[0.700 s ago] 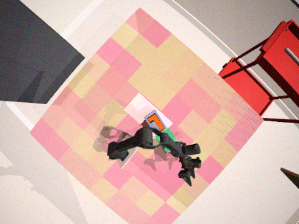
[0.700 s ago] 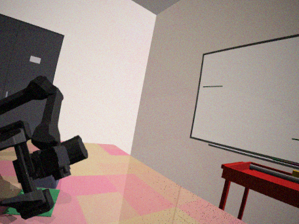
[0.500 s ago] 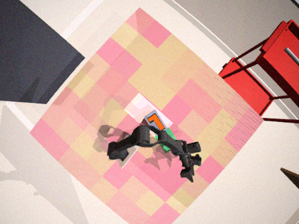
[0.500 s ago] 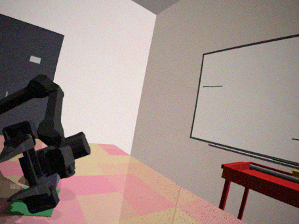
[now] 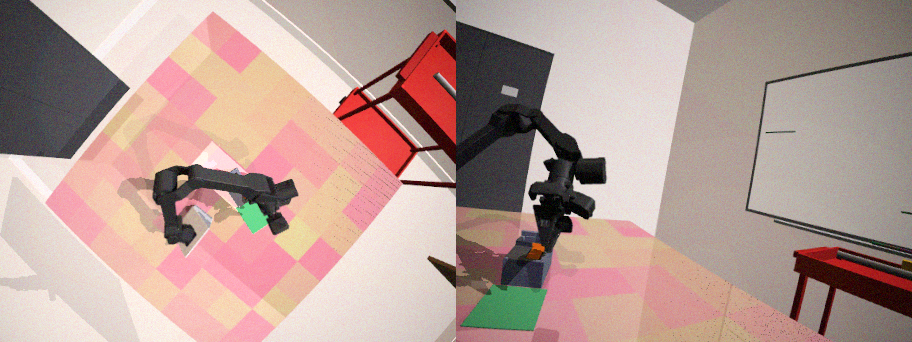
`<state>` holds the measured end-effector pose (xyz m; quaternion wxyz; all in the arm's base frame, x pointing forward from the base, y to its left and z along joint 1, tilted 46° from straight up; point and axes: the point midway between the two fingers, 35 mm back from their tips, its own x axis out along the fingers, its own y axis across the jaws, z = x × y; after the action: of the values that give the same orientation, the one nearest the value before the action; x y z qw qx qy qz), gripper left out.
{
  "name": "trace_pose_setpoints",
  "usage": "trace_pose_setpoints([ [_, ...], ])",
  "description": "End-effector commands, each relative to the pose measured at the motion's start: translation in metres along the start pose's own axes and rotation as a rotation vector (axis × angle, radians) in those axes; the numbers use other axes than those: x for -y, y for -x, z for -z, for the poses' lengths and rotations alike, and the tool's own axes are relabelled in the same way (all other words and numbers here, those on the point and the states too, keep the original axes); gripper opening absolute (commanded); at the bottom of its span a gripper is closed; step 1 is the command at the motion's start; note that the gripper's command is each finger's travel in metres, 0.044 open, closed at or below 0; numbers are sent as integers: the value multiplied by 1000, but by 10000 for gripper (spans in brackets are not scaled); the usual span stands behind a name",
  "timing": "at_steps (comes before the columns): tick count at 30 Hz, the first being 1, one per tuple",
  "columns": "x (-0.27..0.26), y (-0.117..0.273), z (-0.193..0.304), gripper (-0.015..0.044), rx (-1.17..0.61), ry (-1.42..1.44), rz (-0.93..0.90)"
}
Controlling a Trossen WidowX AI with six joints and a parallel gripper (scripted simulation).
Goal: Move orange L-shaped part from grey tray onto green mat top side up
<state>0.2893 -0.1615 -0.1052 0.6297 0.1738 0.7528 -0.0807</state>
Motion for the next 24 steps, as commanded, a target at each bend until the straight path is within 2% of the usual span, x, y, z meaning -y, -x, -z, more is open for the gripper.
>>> trace_pose_setpoints([
  [1, -56, 49, 19, 180, -29, 63, -246],
  [6, -123, 122, 55, 180, -63, 103, -564],
  [9, -140, 144, 66, 180, -72, 107, -653],
  [15, -142, 142, 66, 180, -71, 107, -653],
  [24, -186, 86, 74, 180, -72, 108, -656],
])
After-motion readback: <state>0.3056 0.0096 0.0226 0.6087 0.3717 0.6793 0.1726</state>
